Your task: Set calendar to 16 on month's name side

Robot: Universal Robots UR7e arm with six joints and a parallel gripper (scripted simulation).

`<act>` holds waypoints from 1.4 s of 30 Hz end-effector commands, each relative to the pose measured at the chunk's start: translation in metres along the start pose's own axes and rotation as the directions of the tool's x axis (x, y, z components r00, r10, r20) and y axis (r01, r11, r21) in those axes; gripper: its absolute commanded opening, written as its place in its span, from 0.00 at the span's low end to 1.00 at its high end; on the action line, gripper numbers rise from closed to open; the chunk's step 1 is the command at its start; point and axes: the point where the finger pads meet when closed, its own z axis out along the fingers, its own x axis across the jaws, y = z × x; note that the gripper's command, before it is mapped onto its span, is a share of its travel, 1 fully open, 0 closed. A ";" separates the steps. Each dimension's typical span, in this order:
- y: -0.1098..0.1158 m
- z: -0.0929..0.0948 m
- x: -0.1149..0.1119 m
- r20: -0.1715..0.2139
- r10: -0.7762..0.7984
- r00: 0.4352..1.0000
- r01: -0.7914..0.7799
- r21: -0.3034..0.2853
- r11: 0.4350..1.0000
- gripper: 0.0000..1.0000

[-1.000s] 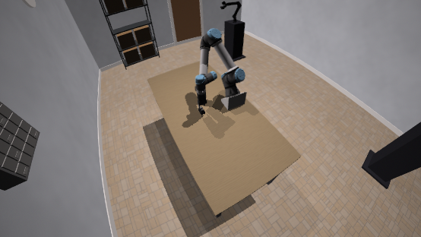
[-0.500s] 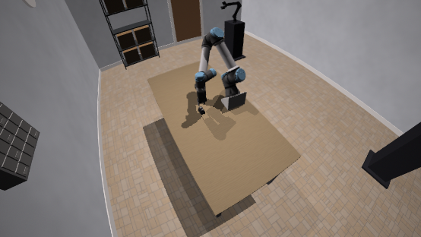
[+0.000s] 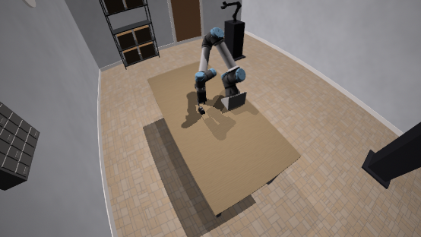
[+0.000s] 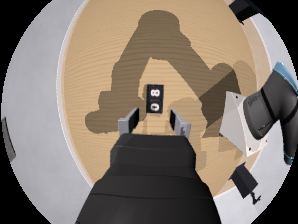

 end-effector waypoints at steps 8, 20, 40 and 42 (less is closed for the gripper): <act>0.000 -0.003 0.000 0.001 0.000 1.000 0.000 0.000 1.000 1.00; 0.000 -0.035 0.000 0.001 0.000 1.000 0.000 0.000 1.000 1.00; 0.000 -0.072 0.000 0.001 0.000 1.000 0.000 0.000 1.000 1.00; 0.000 -0.072 0.000 0.001 0.000 1.000 0.000 0.000 1.000 1.00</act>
